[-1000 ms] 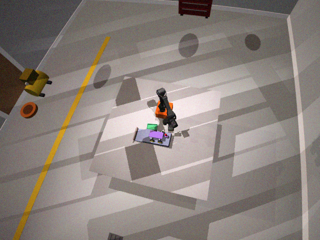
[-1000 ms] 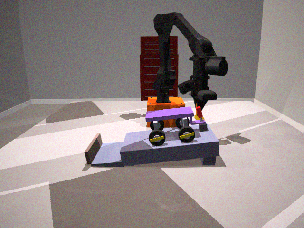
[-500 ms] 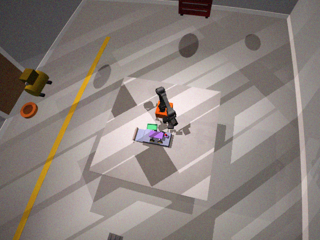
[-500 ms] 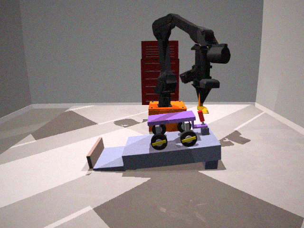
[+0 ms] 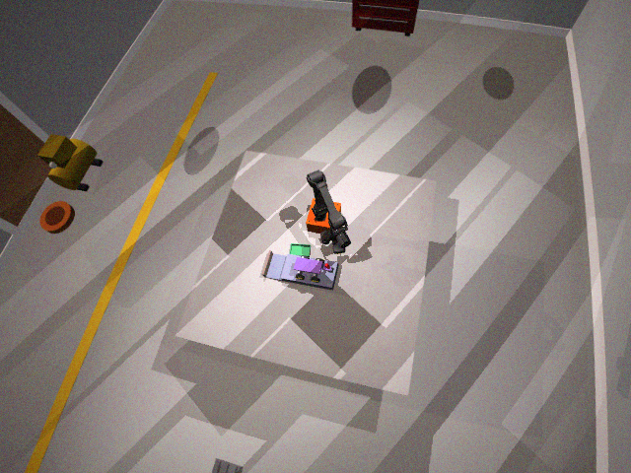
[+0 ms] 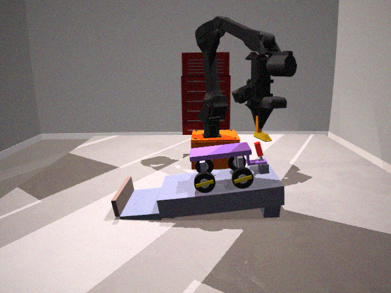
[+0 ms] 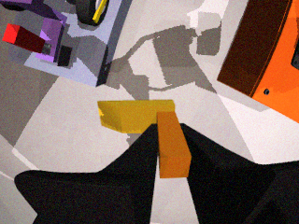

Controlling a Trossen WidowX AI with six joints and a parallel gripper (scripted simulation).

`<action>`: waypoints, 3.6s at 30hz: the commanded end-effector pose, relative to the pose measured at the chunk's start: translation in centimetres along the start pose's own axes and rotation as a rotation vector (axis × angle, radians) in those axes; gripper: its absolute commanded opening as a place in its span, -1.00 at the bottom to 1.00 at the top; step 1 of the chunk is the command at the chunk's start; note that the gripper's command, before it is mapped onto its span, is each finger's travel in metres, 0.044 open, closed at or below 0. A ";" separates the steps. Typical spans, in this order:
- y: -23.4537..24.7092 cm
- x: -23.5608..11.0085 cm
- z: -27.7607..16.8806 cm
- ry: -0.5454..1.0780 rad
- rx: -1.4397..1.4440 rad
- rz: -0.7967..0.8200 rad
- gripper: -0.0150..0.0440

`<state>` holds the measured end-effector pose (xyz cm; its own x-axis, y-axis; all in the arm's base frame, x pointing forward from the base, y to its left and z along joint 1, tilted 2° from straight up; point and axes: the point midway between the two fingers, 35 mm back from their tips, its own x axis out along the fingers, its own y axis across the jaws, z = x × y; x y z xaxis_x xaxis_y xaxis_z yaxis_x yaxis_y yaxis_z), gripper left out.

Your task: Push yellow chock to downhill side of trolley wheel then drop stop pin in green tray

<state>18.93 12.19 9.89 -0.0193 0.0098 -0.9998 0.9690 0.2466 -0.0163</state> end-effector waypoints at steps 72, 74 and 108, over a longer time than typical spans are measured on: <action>-0.9 0.7 11.9 -0.009 -1.221 -0.011 -0.49; -1.0 0.7 12.6 -0.010 -1.221 -0.012 -0.49; -2.6 1.5 26.0 -0.018 -1.220 -0.020 -0.49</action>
<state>22.56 -12.39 8.05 -0.0215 -0.0088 -0.9997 0.1053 0.9944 -0.0110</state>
